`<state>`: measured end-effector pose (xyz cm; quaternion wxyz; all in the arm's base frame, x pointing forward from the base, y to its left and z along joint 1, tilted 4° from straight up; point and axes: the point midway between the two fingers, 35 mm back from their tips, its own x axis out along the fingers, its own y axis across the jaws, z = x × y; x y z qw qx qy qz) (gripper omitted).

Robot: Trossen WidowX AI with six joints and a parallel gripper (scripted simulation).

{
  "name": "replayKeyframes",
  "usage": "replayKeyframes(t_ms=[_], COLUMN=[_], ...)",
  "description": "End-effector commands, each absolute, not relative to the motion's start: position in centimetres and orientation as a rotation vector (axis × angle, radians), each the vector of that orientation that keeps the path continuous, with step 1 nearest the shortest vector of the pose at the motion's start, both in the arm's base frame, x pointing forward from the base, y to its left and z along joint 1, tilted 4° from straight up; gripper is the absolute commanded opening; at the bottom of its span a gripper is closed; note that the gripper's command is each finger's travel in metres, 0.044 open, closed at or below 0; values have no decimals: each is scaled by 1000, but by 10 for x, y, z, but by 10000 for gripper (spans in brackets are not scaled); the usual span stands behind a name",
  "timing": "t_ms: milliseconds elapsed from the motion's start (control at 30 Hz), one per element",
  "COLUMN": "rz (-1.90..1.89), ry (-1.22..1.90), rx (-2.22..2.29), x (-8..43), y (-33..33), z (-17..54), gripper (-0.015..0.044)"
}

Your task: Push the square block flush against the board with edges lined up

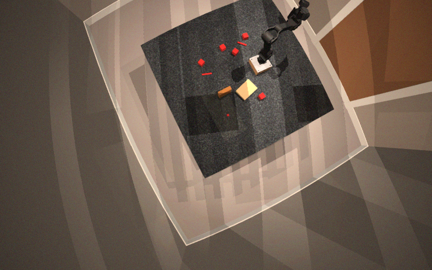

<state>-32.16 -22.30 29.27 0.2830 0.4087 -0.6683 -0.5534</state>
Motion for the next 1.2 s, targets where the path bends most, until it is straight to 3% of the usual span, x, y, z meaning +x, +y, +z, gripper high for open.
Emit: replayKeyframes(t_ms=[0,467,1167], rz=[-1481,-1488,-1382], ry=[-1789,-1556,-1207], rx=[1094,1197,1339], x=[-322,-282,-183], y=[-223,-280,-353], z=[293,284,273], gripper=[374,6,0])
